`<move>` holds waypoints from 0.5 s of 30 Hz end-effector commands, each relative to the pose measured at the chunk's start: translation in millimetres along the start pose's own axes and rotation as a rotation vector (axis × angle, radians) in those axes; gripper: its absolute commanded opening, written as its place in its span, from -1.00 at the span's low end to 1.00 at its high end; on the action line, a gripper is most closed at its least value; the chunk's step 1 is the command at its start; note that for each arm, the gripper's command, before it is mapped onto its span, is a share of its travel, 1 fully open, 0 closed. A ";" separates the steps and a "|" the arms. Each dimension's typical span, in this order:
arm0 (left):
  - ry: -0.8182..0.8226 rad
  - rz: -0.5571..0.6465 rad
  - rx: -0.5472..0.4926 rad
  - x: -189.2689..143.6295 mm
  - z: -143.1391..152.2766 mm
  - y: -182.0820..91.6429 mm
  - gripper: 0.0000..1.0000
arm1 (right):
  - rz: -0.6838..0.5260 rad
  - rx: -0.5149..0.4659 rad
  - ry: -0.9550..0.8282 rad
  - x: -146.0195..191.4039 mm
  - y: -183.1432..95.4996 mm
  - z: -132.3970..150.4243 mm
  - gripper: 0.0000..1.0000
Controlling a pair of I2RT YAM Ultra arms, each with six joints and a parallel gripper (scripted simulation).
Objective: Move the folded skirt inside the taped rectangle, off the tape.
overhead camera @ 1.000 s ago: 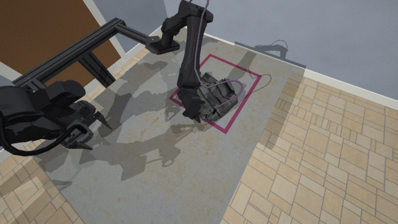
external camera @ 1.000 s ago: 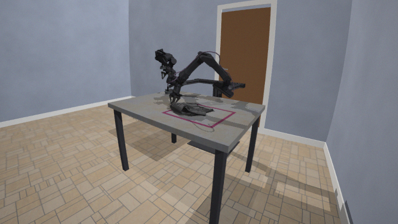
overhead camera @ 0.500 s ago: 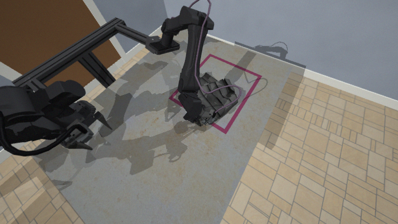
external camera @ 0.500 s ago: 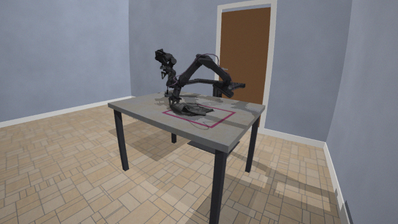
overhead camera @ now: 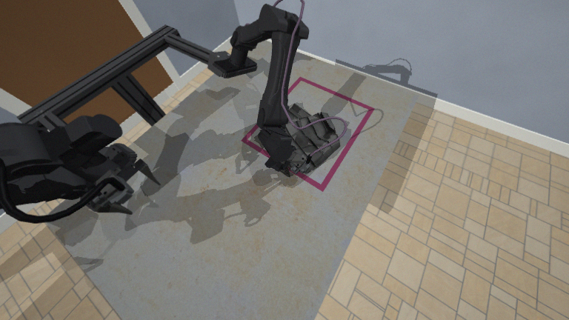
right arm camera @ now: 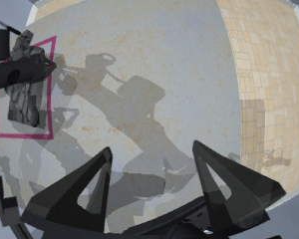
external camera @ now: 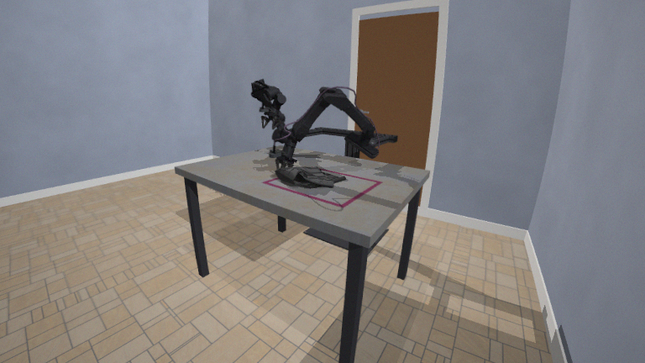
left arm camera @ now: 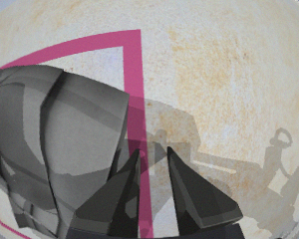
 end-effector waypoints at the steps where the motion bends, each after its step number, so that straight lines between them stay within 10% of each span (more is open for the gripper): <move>1: 0.004 0.010 -0.019 6.3 -3.6 -7.3 -0.40 | -0.004 -0.018 0.007 -1.7 -0.1 -1.2 0.80; 15: 0.003 0.002 -0.020 27.0 1.1 -8.6 -0.40 | -0.004 -0.018 0.007 -1.7 -0.1 -1.2 0.80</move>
Point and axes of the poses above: on each arm, the point where the finger pads meet when closed, its own y axis out along the fingers, its own x axis across the jaws, z = x × y, the point moved 9 cm from there along -y, back along the fingers, and after that the axes turned 5 degrees about y, right-handed, at the moved point
